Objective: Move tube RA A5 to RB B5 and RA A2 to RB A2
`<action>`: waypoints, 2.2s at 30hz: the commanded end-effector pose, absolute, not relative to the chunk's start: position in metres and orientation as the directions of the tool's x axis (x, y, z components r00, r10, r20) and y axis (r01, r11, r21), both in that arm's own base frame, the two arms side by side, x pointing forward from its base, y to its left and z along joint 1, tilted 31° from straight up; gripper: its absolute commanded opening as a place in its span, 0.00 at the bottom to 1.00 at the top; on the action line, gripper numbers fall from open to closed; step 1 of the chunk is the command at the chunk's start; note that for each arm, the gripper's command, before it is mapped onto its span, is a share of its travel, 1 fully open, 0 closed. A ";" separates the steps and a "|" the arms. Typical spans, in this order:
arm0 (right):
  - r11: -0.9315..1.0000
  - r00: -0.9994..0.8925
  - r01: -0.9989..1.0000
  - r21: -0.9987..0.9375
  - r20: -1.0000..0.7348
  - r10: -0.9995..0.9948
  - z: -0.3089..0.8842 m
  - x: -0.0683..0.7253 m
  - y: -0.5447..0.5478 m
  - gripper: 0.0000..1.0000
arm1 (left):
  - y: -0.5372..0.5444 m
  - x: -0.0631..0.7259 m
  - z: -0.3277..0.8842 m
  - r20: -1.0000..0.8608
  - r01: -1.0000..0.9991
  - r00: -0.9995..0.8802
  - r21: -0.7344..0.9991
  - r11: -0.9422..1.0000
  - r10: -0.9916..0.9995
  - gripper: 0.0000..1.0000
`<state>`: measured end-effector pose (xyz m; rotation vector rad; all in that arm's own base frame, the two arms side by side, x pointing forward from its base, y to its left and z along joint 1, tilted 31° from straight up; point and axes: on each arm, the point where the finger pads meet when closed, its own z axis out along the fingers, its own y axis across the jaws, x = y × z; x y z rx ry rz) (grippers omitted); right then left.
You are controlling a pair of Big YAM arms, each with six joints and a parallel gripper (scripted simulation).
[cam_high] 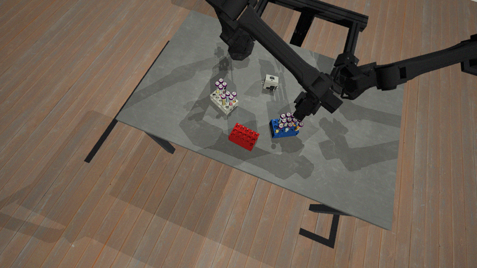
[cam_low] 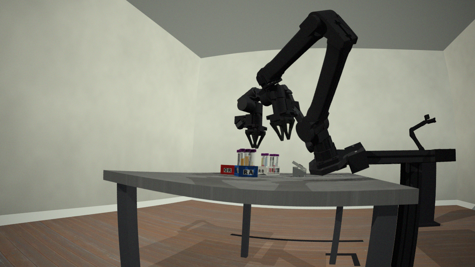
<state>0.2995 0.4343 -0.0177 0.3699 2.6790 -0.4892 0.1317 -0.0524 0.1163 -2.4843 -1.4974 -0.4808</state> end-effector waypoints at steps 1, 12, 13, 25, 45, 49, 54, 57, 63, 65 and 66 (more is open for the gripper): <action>0.897 -0.892 0.322 -0.304 -0.415 0.180 -0.031 0.305 0.425 0.30 | -0.059 0.137 0.125 0.367 0.884 0.427 0.021 -0.467 0.826 0.30; 0.896 -0.892 0.321 -0.306 -0.414 0.179 -0.034 0.306 0.422 0.30 | -0.059 0.137 0.125 0.367 0.884 0.427 0.021 -0.467 0.826 0.30; 0.896 -0.892 0.321 -0.305 -0.414 0.179 -0.035 0.306 0.422 0.30 | -0.059 0.137 0.125 0.367 0.884 0.427 0.021 -0.467 0.826 0.30; 0.895 -0.892 0.323 -0.307 -0.414 0.180 -0.038 0.307 0.420 0.30 | -0.059 0.137 0.125 0.367 0.884 0.427 0.021 -0.467 0.826 0.30; 0.894 -0.894 0.320 -0.314 -0.413 0.175 -0.041 0.306 0.418 0.00 | -0.059 0.137 0.125 0.367 0.884 0.427 0.021 -0.467 0.826 0.30; 0.894 -0.894 0.320 -0.314 -0.413 0.175 -0.041 0.306 0.418 0.00 | -0.059 0.137 0.125 0.367 0.884 0.427 0.021 -0.467 0.826 0.30; 0.894 -0.894 0.320 -0.314 -0.413 0.175 -0.041 0.306 0.418 0.00 | -0.059 0.137 0.125 0.367 0.884 0.427 0.021 -0.467 0.826 0.30; 0.894 -0.894 0.320 -0.314 -0.413 0.175 -0.041 0.306 0.418 0.00 | -0.059 0.137 0.125 0.367 0.884 0.427 0.021 -0.467 0.826 0.30; 0.894 -0.894 0.320 -0.314 -0.413 0.175 -0.041 0.306 0.418 0.00 | -0.059 0.137 0.125 0.367 0.884 0.427 0.021 -0.467 0.826 0.30; 0.894 -0.894 0.320 -0.314 -0.413 0.175 -0.041 0.306 0.418 0.00 | -0.059 0.137 0.125 0.367 0.884 0.427 0.021 -0.467 0.826 0.30; 0.894 -0.894 0.320 -0.314 -0.413 0.175 -0.041 0.306 0.418 0.00 | -0.059 0.137 0.125 0.367 0.884 0.427 0.021 -0.467 0.826 0.30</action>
